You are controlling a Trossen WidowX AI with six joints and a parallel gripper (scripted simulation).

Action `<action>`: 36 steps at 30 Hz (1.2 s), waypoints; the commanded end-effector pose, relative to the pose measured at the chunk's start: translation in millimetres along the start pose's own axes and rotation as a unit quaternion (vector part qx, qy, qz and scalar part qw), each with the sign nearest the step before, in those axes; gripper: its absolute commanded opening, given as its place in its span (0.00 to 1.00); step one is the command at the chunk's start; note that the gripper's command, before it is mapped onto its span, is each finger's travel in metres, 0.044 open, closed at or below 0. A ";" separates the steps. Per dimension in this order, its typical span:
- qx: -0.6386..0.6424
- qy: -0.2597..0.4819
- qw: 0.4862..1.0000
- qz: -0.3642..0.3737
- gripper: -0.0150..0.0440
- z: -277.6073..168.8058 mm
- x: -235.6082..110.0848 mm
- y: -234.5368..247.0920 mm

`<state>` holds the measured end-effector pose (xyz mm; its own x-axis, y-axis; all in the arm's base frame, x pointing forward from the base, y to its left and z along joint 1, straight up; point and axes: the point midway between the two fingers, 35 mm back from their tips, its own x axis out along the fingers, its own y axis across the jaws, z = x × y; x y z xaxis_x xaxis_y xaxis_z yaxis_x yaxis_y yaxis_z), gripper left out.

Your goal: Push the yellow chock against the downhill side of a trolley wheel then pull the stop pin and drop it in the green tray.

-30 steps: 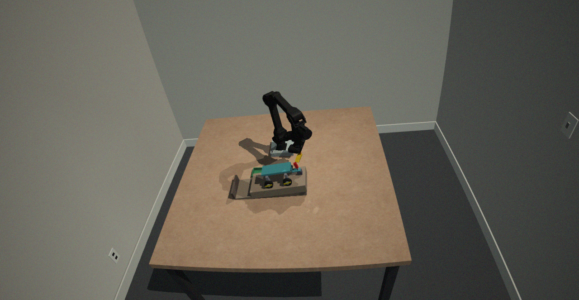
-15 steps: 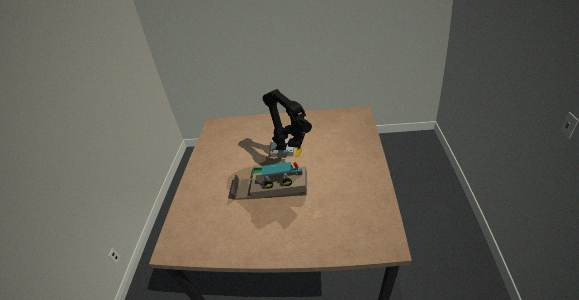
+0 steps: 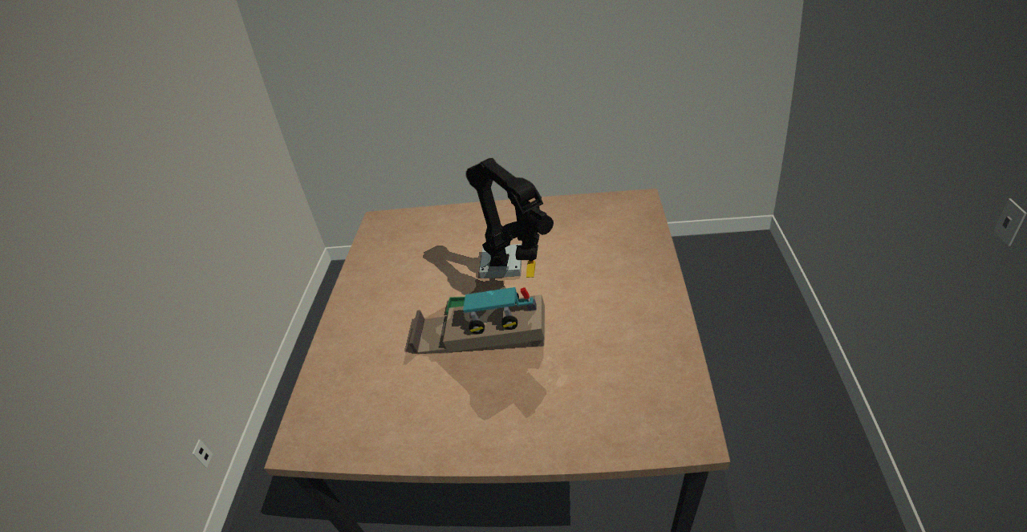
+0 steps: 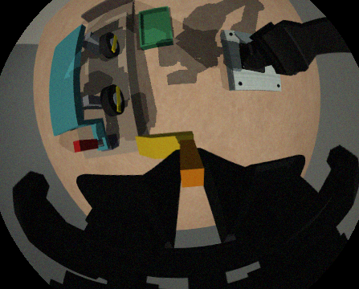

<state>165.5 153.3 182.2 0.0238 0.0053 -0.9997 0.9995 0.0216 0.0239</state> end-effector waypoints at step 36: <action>-0.572 0.003 0.820 -0.001 0.25 -0.5 -0.3 -0.6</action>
<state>165.6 153.5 182.5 0.0235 0.0065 -0.9997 0.4385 0.8986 0.0161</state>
